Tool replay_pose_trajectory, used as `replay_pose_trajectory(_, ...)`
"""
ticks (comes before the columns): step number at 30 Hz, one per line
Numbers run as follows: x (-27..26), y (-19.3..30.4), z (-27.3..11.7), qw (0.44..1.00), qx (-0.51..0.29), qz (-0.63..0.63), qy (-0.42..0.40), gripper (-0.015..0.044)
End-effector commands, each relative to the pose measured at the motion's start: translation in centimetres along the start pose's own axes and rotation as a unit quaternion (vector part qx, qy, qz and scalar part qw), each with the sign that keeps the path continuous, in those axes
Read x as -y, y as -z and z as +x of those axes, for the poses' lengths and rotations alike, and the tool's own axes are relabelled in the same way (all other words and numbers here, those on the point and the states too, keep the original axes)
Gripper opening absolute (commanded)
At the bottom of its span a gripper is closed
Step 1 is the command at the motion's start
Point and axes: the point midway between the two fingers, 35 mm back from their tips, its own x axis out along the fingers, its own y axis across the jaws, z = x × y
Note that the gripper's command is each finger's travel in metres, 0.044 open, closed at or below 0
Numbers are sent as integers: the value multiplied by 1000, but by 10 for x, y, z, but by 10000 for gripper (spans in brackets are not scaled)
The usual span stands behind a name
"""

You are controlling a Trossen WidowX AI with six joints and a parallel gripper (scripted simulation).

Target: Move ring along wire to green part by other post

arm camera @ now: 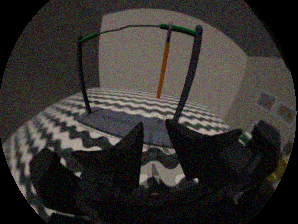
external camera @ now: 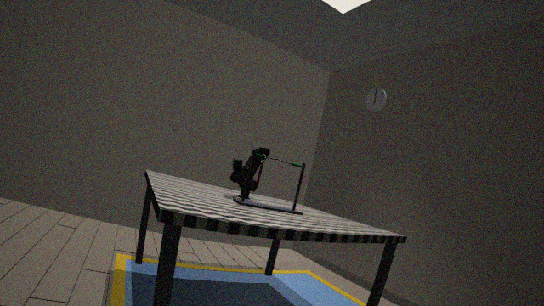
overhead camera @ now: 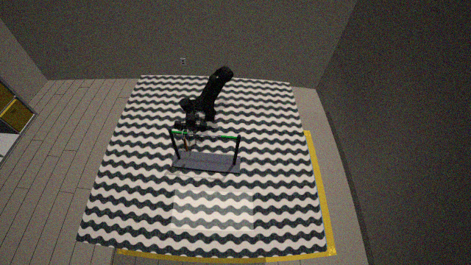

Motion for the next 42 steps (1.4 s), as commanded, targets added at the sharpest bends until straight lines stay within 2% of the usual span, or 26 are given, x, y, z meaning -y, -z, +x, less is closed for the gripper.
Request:
replay_pose_trajectory(1, -2, 6, -3, 1000, -3, 22, 3, 160)
replay_pose_trajectory(21, 15, -42, 38, 988, -17, 127, 81, 160)
replay_pose_trajectory(42, 22, -45, 58, 988, -17, 128, 82, 160)
